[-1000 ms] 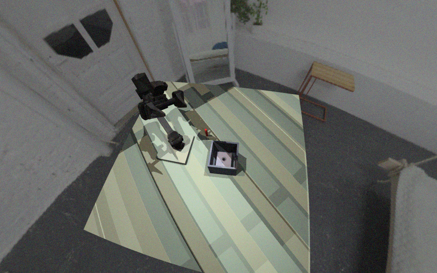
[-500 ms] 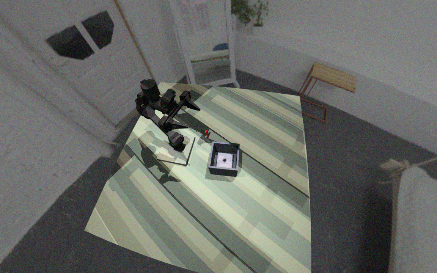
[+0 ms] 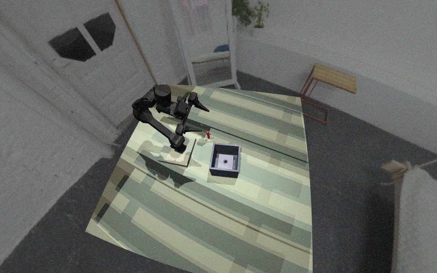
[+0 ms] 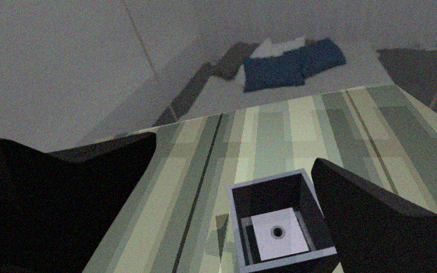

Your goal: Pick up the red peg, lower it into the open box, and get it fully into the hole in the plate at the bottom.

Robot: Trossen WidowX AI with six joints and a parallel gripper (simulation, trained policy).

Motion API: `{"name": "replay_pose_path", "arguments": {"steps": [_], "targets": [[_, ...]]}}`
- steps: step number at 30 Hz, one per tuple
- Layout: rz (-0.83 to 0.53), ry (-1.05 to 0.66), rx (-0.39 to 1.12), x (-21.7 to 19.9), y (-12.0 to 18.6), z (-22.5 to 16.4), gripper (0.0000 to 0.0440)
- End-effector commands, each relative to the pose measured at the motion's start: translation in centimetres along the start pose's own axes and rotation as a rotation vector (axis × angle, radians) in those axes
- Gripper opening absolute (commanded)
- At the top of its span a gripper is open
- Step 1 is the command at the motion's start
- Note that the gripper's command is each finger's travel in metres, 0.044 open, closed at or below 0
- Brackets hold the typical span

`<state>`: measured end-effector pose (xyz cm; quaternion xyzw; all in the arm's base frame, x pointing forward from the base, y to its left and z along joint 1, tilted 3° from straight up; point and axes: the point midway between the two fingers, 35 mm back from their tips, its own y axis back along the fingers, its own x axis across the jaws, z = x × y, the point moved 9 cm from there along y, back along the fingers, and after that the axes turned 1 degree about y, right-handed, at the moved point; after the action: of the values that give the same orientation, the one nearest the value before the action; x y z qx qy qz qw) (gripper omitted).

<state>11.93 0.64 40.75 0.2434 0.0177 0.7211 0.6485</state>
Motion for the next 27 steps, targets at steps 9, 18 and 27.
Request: {"name": "replay_pose_path", "arguments": {"steps": [9,18,27], "targets": [[0.048,-0.181,0.220,1.0,-2.0,-1.7,0.0440],[0.048,-0.301,0.403,1.8,-3.5,-3.3,0.0440],[0.010,-0.401,0.586,2.5,-4.9,-5.2,0.0440]]}}
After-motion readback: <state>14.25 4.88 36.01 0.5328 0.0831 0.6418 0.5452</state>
